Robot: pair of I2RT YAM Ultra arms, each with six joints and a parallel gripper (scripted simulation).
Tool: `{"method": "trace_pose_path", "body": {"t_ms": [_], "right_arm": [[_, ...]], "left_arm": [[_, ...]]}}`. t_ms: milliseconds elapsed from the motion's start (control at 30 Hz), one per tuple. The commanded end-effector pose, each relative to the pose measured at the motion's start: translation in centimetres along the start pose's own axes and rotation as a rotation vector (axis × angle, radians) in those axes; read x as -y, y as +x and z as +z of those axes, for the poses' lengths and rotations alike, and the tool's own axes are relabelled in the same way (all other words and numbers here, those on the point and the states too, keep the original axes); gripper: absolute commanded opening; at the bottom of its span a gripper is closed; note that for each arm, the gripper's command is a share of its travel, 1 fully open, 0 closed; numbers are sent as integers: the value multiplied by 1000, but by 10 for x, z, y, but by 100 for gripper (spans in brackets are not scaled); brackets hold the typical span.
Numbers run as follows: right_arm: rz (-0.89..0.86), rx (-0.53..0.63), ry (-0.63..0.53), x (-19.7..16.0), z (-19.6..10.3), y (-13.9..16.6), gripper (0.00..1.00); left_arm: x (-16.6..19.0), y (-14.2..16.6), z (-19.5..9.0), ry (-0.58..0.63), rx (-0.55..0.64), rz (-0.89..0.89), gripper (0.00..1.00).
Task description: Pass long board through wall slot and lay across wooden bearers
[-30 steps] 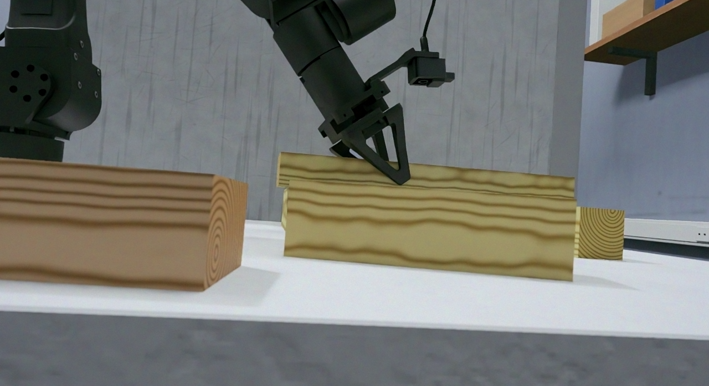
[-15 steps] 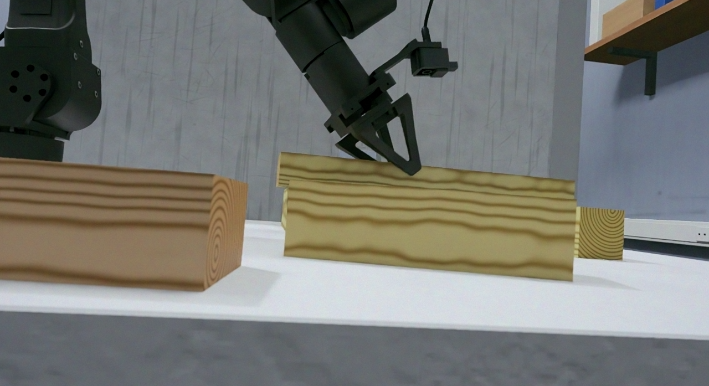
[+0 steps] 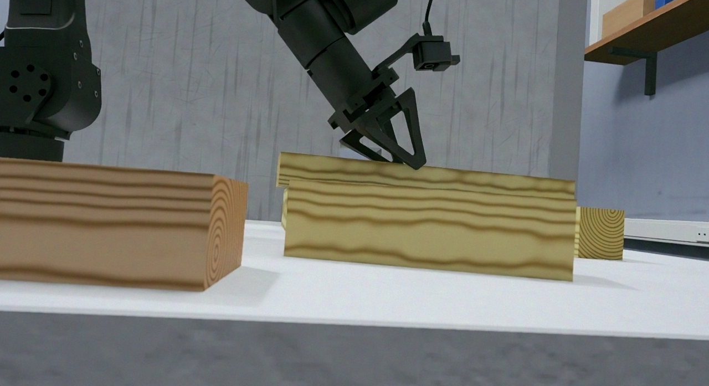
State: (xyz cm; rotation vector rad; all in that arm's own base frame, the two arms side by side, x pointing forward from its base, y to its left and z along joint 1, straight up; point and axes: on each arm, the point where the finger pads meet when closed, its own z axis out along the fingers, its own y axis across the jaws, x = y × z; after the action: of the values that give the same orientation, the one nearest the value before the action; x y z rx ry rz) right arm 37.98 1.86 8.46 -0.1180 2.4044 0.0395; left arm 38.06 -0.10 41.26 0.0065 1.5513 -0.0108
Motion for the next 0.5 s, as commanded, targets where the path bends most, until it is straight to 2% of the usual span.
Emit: {"method": "trace_pose_path", "body": {"t_ms": [0, 267, 300, 467], "right_arm": [[-3, 49, -3, 1, -12, -21, 72], [-4, 52, -3, 1, -15, -23, 72], [-2, 13, -5, 0, -22, -19, 72], [-1, -5, -6, 0, -38, -32, 72]], "left_arm": [[-2, -18, -5, -1, 35, -7, 73], [-2, -18, -5, -1, 35, -7, 73], [-2, -18, -5, -1, 35, -7, 73], [-2, -18, -5, -1, 35, -7, 73]]}}
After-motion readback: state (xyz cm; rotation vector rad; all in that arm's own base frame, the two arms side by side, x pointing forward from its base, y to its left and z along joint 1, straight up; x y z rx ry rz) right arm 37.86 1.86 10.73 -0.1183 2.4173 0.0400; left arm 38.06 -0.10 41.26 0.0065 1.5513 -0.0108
